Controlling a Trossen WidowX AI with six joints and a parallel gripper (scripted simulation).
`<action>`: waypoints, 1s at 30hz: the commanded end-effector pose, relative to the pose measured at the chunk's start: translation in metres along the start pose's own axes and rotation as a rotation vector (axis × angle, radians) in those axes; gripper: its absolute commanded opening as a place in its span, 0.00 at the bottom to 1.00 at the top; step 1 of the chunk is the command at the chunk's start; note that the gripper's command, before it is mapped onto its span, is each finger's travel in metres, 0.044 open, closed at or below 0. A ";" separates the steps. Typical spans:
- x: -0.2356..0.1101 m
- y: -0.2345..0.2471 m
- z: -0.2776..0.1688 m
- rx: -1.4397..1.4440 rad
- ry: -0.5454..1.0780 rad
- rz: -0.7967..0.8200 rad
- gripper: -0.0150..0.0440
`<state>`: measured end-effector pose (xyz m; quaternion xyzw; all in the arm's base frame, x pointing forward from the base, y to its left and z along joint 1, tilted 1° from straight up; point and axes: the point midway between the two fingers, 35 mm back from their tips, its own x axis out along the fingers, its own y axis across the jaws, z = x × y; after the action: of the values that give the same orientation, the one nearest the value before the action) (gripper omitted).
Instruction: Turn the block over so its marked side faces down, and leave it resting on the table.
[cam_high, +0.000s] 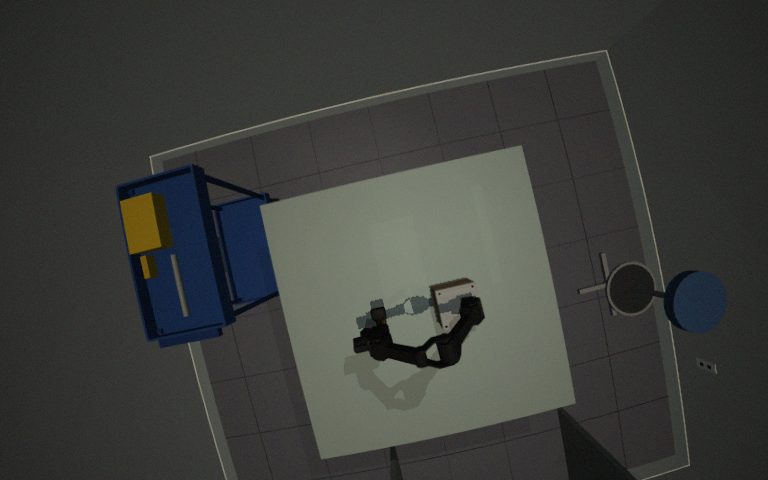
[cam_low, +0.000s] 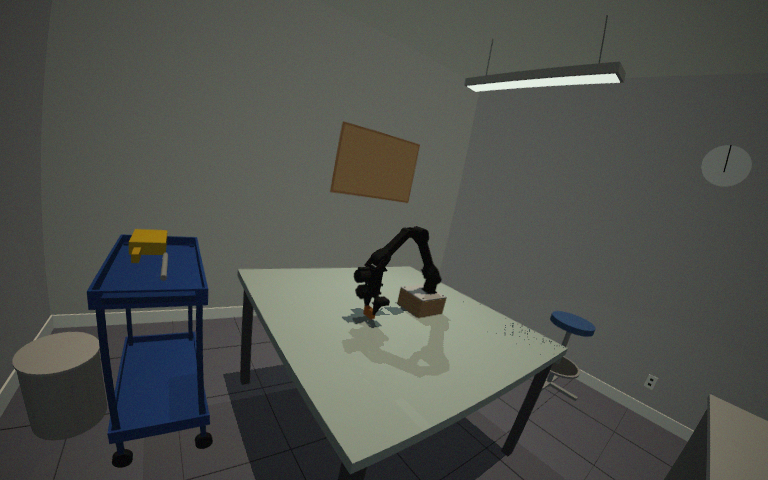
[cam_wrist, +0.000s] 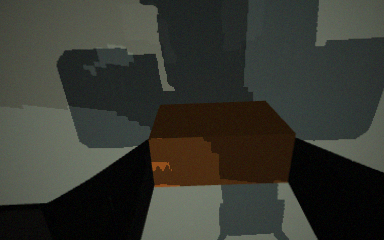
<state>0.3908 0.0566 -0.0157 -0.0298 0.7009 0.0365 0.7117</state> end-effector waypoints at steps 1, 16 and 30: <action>-0.019 0.000 0.006 -0.004 -0.028 0.001 0.25; -0.008 0.001 0.010 -0.005 -0.182 0.000 0.25; -0.001 0.001 0.010 -0.006 -0.388 0.000 0.25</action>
<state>0.3997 0.0585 -0.0173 -0.0247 0.5672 0.0445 0.8220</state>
